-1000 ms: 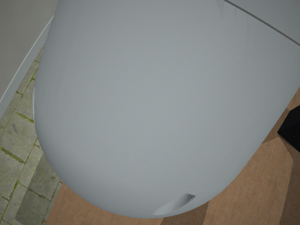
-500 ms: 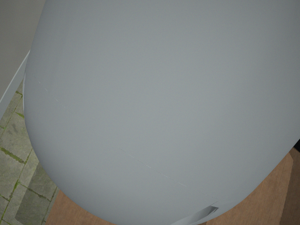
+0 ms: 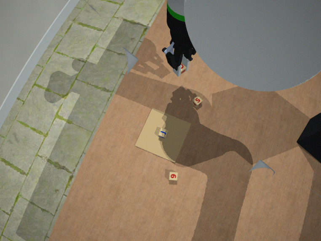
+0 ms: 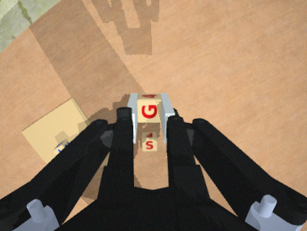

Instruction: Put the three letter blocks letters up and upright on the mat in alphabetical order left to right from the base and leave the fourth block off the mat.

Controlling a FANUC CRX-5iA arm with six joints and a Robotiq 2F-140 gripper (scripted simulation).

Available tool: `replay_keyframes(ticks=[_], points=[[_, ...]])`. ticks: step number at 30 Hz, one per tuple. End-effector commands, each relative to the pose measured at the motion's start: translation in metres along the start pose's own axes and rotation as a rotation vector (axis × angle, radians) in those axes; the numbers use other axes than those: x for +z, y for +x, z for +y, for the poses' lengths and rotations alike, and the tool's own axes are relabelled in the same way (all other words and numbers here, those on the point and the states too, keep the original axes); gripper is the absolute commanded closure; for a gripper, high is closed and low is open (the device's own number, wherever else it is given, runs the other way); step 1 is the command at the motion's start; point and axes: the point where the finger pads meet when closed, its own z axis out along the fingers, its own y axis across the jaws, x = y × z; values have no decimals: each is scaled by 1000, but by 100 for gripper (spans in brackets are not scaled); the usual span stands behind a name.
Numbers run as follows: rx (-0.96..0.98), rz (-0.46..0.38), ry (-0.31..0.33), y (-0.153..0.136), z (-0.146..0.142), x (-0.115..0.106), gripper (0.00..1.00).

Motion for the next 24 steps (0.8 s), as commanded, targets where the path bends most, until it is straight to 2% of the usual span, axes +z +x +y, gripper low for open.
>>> replay_keyframes(ticks=[1,11,15,21,23,24], points=[[0,-2,0,0,0,-6,87],[21,-2,-1,-2,-5,-6,87],[164,-1,-6,-15,-36,-7,87],[296,1,-8,-29,-64,-7,87],[296,1,-8,-29,-64,-7,87],[364,2,-9,-37,-78,-8,87]])
